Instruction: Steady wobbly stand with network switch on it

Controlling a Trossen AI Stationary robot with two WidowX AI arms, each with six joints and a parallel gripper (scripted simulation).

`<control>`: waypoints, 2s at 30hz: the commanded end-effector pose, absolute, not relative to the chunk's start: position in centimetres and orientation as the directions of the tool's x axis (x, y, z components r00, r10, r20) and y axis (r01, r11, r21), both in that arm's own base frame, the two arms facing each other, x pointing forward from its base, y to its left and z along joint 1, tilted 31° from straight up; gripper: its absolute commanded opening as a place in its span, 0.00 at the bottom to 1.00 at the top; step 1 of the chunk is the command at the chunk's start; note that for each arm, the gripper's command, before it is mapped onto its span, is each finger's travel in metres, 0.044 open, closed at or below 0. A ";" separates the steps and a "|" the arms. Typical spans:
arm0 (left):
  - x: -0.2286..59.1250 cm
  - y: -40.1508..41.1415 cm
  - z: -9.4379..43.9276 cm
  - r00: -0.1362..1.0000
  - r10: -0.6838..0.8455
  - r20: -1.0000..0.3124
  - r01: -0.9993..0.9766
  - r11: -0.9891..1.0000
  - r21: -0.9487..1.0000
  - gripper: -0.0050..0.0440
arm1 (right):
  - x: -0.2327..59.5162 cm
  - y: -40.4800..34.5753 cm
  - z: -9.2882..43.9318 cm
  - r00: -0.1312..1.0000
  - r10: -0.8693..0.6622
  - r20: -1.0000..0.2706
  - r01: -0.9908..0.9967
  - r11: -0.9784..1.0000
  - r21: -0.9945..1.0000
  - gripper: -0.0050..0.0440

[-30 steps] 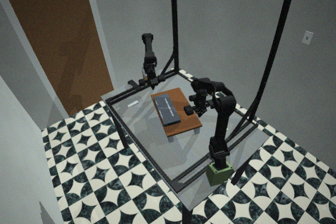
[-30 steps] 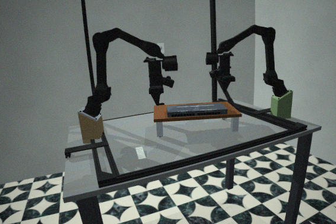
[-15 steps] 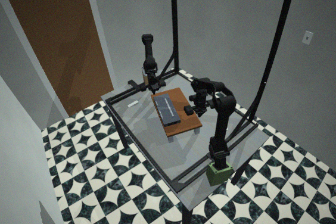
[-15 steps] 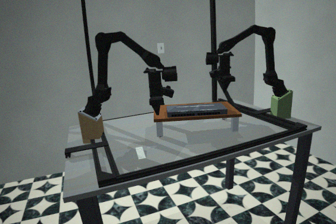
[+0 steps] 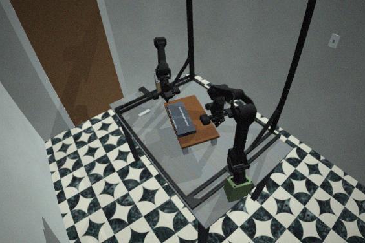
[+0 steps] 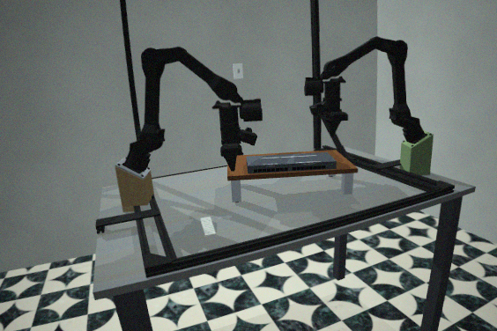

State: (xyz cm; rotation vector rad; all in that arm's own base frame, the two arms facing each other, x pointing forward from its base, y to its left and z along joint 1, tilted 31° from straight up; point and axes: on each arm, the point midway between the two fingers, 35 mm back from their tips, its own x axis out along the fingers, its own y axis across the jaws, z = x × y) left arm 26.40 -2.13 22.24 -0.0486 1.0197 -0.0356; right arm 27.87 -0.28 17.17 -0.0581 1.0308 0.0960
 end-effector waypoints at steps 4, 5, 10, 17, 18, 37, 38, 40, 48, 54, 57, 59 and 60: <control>26.4 -2.1 22.2 0.523 -0.052 -0.851 0.007 0.998 -0.057 0.10 | 27.9 -0.3 17.1 0.508 0.049 -0.860 -0.101 0.995 -0.002 0.10; 26.4 -2.1 22.2 0.523 -0.052 -0.851 0.007 0.998 -0.057 0.10 | 27.9 -0.3 17.1 0.508 0.049 -0.860 -0.101 0.995 -0.002 0.10; 26.4 -2.1 22.2 0.523 -0.052 -0.851 0.007 0.998 -0.057 0.10 | 28.7 -0.2 15.7 0.508 0.049 -0.860 -0.101 0.995 -0.002 0.10; 26.4 -2.1 22.2 0.523 -0.052 -0.851 0.007 0.998 -0.057 0.10 | 28.7 -0.2 15.7 0.508 0.049 -0.860 -0.101 0.995 -0.002 0.10; 26.4 -2.1 22.2 0.523 -0.052 -0.851 0.007 0.998 -0.057 0.10 | 28.7 -0.2 15.7 0.508 0.049 -0.860 -0.101 0.995 -0.002 0.10; 26.4 -2.1 22.2 0.523 -0.052 -0.851 0.007 0.998 -0.057 0.10 | 28.8 -0.2 15.5 0.508 0.049 -0.860 -0.101 0.995 -0.002 0.10; 26.4 -2.1 22.2 0.523 -0.052 -0.851 0.007 0.998 -0.057 0.10 | 28.8 -0.2 15.5 0.508 0.049 -0.860 -0.101 0.995 -0.002 0.10; 26.4 -2.1 22.2 0.523 -0.052 -0.851 0.007 0.998 -0.057 0.10 | 28.8 -0.2 15.5 0.508 0.049 -0.860 -0.101 0.995 -0.002 0.10; 26.4 -2.1 22.2 0.523 -0.052 -0.851 0.007 0.998 -0.057 0.10 | 28.8 -0.2 15.5 0.508 0.049 -0.860 -0.101 0.995 -0.002 0.10; 26.4 -2.1 22.2 0.523 -0.052 -0.851 0.007 0.998 -0.057 0.10 | 28.8 -0.2 15.5 0.508 0.049 -0.860 -0.101 0.995 -0.002 0.10; 26.4 -2.1 22.2 0.523 -0.052 -0.851 0.007 0.998 -0.057 0.10 | 28.8 -0.2 15.5 0.508 0.049 -0.860 -0.101 0.995 -0.002 0.10; 26.4 -2.1 22.2 0.523 -0.052 -0.851 0.007 0.998 -0.057 0.10 | 25.2 -0.6 21.5 0.522 0.051 -0.851 -0.106 0.994 -0.006 0.10; 26.4 -2.1 22.2 0.523 -0.052 -0.851 0.007 0.998 -0.057 0.10 | 25.2 -0.6 21.5 0.522 0.051 -0.851 -0.106 0.994 -0.006 0.10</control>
